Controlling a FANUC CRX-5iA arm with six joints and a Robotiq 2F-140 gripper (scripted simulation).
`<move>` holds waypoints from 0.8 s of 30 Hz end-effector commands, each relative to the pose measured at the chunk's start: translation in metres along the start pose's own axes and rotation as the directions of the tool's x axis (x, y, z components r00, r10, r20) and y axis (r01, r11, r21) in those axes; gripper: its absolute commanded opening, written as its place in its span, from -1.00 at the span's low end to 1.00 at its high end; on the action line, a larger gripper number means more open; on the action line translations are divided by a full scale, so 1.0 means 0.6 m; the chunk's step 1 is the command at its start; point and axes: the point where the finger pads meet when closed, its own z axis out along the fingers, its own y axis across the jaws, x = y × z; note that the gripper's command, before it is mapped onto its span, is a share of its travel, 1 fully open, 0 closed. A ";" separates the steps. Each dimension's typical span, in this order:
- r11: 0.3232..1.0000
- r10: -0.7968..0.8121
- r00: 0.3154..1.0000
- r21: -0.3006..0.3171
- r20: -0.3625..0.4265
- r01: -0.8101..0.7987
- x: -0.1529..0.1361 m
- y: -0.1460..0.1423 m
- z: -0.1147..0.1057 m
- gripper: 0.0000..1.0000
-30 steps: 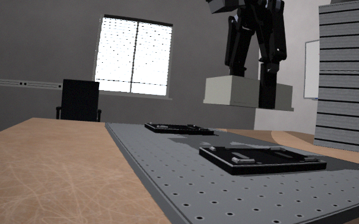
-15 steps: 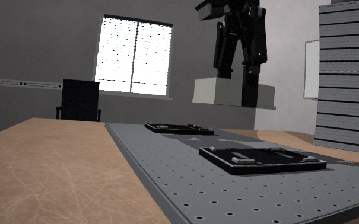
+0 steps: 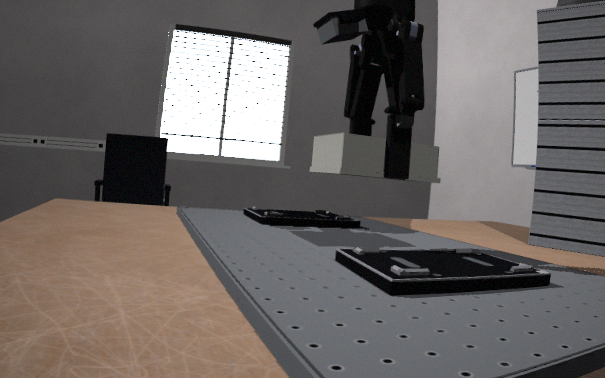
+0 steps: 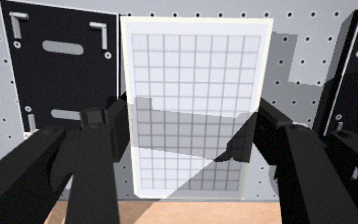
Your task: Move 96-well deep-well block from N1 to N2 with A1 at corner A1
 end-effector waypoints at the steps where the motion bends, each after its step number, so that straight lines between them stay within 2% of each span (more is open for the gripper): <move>1: 1.000 0.000 1.000 0.001 -0.001 0.000 0.002 0.014 -0.001 -0.80; 24: 1.000 0.000 1.000 0.001 -0.001 0.000 0.002 0.125 -0.001 -0.80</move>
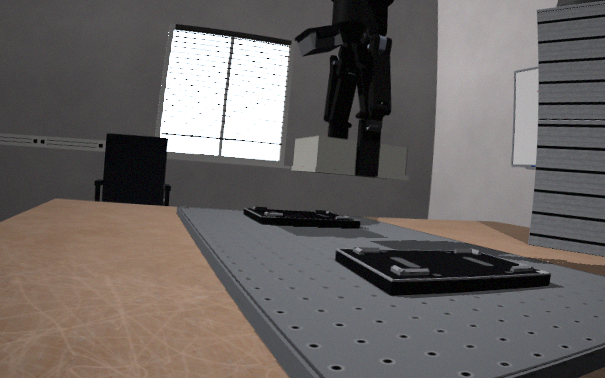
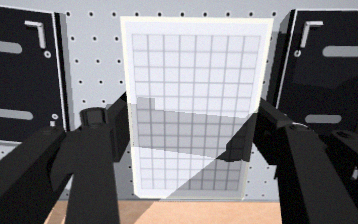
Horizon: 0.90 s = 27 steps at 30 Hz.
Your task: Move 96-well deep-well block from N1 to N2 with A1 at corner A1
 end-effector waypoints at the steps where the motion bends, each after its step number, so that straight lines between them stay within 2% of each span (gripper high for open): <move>1: 1.000 0.000 1.000 0.001 -0.001 0.000 0.001 0.019 -0.001 -0.80; 27: 1.000 0.000 1.000 0.000 -0.001 0.000 0.002 0.153 -0.001 -0.80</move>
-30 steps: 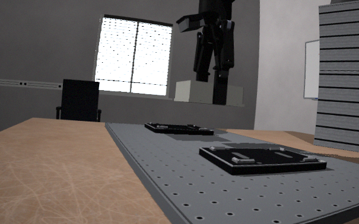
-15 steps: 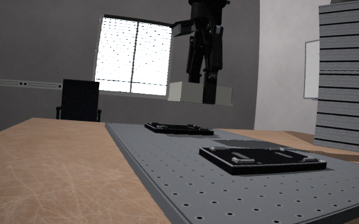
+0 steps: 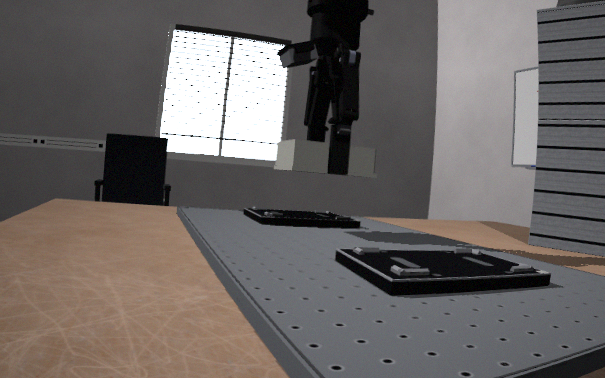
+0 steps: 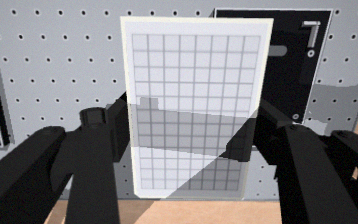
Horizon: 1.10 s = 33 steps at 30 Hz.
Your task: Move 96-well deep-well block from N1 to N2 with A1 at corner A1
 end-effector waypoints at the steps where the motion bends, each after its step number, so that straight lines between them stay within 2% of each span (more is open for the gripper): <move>1: 1.000 0.000 1.000 0.001 -0.001 0.000 0.002 0.015 -0.001 -0.80; 27: 1.000 0.000 1.000 0.000 -0.001 0.000 0.002 0.144 -0.001 -0.80; 33: 1.000 0.000 1.000 0.000 -0.001 0.000 0.002 0.148 -0.001 -0.80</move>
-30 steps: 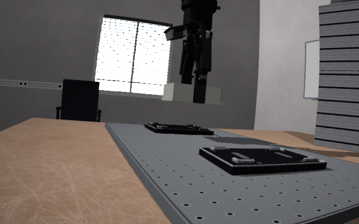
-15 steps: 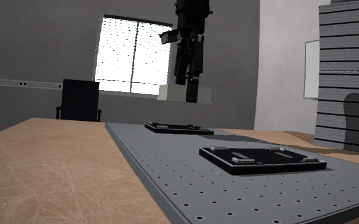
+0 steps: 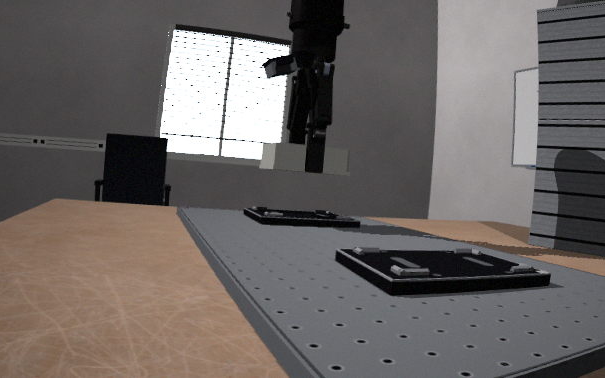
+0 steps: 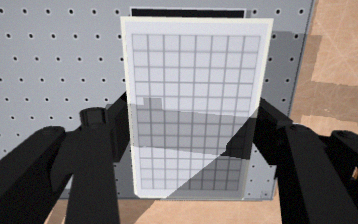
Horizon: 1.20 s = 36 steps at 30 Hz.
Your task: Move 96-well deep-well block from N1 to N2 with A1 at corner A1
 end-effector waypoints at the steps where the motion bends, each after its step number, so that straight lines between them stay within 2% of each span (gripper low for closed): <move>1: 1.000 0.000 1.000 0.000 -0.001 0.000 0.001 0.000 -0.001 -0.80; 31: 1.000 0.000 1.000 0.000 -0.001 0.000 0.001 -0.001 -0.001 -0.80; 36: 1.000 0.000 1.000 0.000 -0.001 0.000 0.001 -0.001 0.010 -0.80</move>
